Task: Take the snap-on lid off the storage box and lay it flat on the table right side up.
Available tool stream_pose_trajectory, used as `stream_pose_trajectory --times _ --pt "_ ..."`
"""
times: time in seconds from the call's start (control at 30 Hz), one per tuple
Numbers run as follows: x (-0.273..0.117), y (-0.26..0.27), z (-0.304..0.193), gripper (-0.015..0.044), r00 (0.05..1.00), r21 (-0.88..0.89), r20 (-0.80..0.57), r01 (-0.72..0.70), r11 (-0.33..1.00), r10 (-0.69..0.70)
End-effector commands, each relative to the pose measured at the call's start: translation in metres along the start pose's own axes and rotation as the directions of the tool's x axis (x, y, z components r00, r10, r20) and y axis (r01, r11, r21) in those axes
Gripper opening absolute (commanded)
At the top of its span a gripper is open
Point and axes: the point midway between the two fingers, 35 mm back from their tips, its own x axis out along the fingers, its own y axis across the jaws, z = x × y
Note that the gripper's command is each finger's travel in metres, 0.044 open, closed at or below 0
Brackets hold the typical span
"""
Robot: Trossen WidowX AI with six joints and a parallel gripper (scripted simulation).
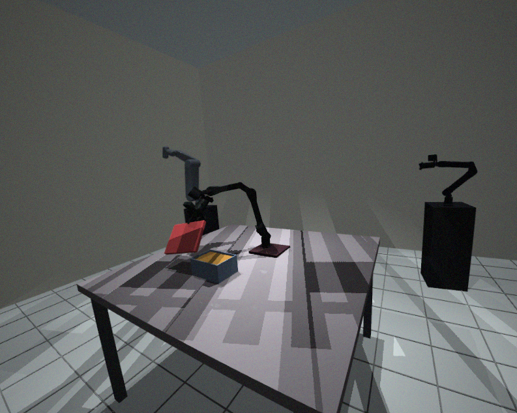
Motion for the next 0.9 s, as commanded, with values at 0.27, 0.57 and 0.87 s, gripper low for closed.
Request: stream_pose_trajectory --times 0.27,0.57,0.87 --pt "-0.006 0.004 0.025 0.0000 1.000 -0.013 0.000 -0.018 1.000 0.018" --pt "-0.008 0.003 0.043 0.0000 1.000 -0.014 0.001 -0.018 1.000 0.018" --pt "-0.009 0.003 0.054 0.0000 1.000 -0.015 0.001 -0.018 1.000 0.018"
